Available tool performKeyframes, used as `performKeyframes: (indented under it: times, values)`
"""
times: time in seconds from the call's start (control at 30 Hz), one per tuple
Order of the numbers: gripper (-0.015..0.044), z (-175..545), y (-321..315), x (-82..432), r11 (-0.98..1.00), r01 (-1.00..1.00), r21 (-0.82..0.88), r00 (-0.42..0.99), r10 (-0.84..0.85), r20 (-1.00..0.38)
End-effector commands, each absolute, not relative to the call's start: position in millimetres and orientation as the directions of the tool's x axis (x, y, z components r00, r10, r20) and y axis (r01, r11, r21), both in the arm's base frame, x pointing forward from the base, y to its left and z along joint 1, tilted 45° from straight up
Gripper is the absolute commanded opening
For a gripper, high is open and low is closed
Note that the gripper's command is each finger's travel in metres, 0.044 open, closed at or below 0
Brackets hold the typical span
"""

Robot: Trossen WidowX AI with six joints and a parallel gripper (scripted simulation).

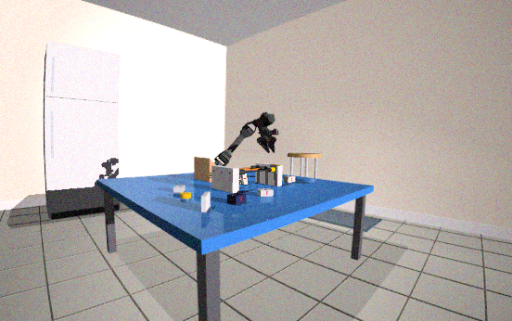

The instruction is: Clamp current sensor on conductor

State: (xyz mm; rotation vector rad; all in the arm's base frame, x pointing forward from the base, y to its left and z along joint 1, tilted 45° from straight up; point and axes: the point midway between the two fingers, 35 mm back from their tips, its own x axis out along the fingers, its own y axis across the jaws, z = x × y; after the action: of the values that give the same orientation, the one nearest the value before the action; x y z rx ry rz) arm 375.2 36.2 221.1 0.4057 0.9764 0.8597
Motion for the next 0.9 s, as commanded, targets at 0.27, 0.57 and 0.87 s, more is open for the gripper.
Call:
performKeyframes:
  times: [0.27, 0.57, 0.87]
  values:
    - [0.0293, 149, 0, 314, 0.674, -0.302, 0.674, 0.249, 0.738, -0.627]
    - [0.0293, 79, -10, 223, 0.696, -0.146, 0.703, 0.179, 0.717, -0.673]
    - [0.0293, 74, -6, 222, 0.697, -0.142, 0.703, 0.178, 0.716, -0.675]
